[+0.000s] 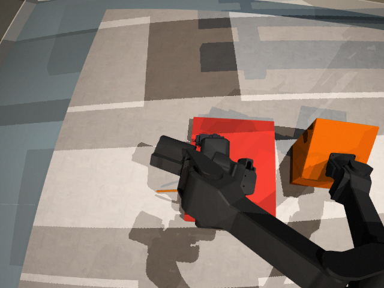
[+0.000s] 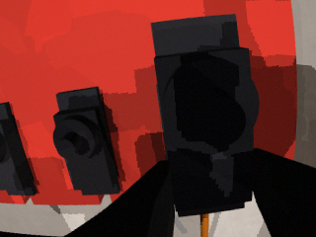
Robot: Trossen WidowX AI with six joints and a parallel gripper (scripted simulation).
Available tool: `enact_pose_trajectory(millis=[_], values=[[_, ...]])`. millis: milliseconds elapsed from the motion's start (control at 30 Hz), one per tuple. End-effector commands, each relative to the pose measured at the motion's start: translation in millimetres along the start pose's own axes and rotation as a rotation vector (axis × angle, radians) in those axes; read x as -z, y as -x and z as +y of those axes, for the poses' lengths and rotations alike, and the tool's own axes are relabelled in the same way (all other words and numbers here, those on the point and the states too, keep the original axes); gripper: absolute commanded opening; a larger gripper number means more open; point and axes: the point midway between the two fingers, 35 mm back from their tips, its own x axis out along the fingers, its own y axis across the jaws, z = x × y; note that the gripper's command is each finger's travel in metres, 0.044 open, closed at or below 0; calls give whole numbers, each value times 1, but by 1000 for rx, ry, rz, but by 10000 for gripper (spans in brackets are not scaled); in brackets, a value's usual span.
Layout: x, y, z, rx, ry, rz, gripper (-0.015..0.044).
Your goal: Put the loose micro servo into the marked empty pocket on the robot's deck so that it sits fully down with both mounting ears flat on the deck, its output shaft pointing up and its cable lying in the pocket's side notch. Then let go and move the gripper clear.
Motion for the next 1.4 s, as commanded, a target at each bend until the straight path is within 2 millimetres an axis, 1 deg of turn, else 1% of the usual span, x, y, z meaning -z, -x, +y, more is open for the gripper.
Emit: enact_pose_trajectory(millis=[0,100,167,367,733,1100,1367], values=[[17,0,0,5,-7,1,0],[28,0,0,5,-7,2,0],[30,0,0,5,-7,2,0],[30,-3,0,5,-7,2,0],[30,-20,-1,6,-7,2,0],[30,-20,-1,6,-7,2,0],[30,-27,-1,6,-7,2,0]])
